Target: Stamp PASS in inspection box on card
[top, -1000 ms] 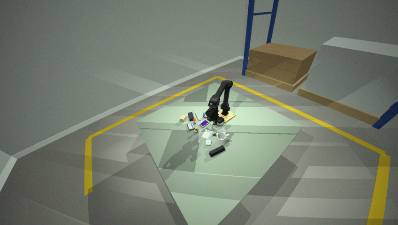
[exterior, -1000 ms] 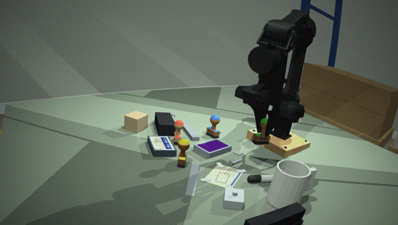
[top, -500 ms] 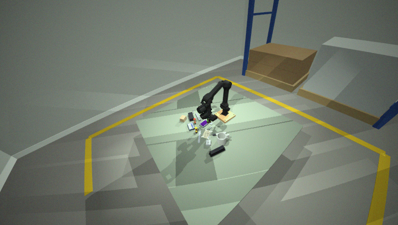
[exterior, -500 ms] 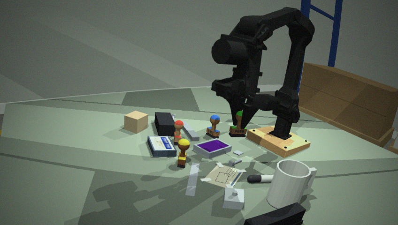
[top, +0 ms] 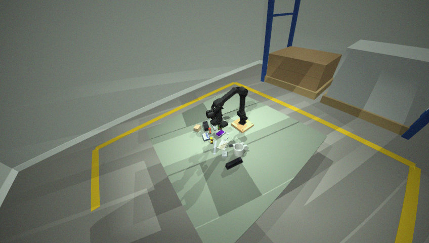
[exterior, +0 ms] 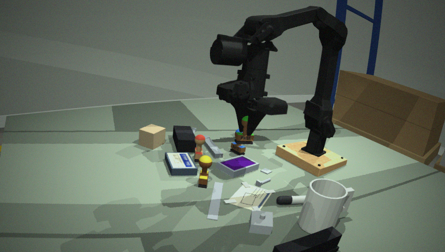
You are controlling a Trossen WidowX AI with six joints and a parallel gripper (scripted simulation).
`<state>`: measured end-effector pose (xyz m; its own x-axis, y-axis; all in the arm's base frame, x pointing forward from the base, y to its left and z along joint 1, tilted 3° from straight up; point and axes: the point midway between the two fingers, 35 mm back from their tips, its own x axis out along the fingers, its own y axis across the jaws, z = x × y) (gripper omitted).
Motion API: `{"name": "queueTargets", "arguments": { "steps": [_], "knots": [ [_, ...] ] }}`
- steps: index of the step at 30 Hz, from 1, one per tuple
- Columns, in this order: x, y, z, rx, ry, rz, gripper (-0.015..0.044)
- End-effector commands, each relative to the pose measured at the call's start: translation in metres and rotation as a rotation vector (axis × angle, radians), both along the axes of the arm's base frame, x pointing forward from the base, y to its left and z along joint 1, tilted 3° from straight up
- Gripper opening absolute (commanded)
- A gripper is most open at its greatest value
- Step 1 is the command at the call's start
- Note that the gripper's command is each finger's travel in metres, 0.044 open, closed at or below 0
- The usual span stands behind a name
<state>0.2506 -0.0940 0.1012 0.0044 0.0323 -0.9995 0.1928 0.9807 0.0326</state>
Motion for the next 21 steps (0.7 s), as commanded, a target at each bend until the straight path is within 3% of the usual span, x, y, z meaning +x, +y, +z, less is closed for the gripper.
{"name": "queueTargets", "arguments": {
  "steps": [1,21],
  "knots": [
    [0.001,-0.004,0.0,-0.001,0.003,0.009,0.0],
    [0.002,-0.005,-0.013,-0.001,0.003,0.007,0.0]
  ]
}}
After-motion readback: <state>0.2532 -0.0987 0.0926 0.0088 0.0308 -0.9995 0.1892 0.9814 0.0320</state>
